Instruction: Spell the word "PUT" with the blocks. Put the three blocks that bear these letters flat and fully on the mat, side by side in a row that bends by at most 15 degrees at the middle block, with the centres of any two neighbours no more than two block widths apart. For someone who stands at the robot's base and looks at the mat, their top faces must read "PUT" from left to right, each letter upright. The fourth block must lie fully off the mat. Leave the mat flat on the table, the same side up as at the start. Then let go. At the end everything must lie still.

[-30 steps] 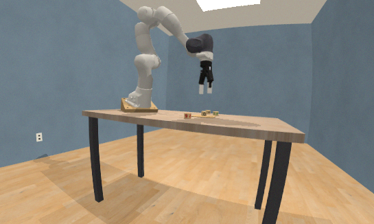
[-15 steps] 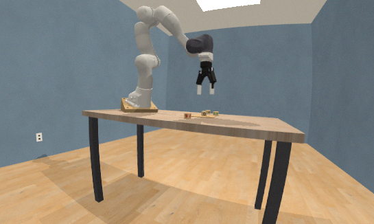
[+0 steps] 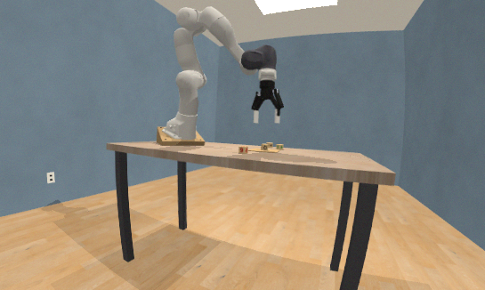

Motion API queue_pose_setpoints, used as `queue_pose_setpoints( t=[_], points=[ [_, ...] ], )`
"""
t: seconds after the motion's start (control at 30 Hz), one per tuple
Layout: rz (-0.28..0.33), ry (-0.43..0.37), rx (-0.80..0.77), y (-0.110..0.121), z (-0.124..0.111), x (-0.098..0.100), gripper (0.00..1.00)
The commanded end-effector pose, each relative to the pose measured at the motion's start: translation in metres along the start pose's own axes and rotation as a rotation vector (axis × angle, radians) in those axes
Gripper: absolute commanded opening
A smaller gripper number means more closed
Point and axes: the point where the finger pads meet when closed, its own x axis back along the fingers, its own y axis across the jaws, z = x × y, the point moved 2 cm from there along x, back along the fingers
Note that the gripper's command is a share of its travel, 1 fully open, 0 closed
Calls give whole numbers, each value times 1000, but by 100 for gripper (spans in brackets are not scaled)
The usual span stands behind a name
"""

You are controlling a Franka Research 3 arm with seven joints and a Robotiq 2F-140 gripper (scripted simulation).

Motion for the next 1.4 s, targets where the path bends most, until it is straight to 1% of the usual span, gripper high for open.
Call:
queue_pose_setpoints(
  t=[0.0,0.37,0.43,0.47,0.93,1.0,1.03,1.37],
  points=[
    [3,3,138,0,0,-2,100],
    [2,3,299,0,0,-6,100],
    [2,3,299,0,0,-6,100],
    [2,3,339,0,0,-7,100],
    [2,4,544,1,0,-11,100],
    [2,4,544,1,0,-11,100],
    [2,4,584,1,0,-12,100],
    [1,5,729,1,0,-16,100]
  ],
)
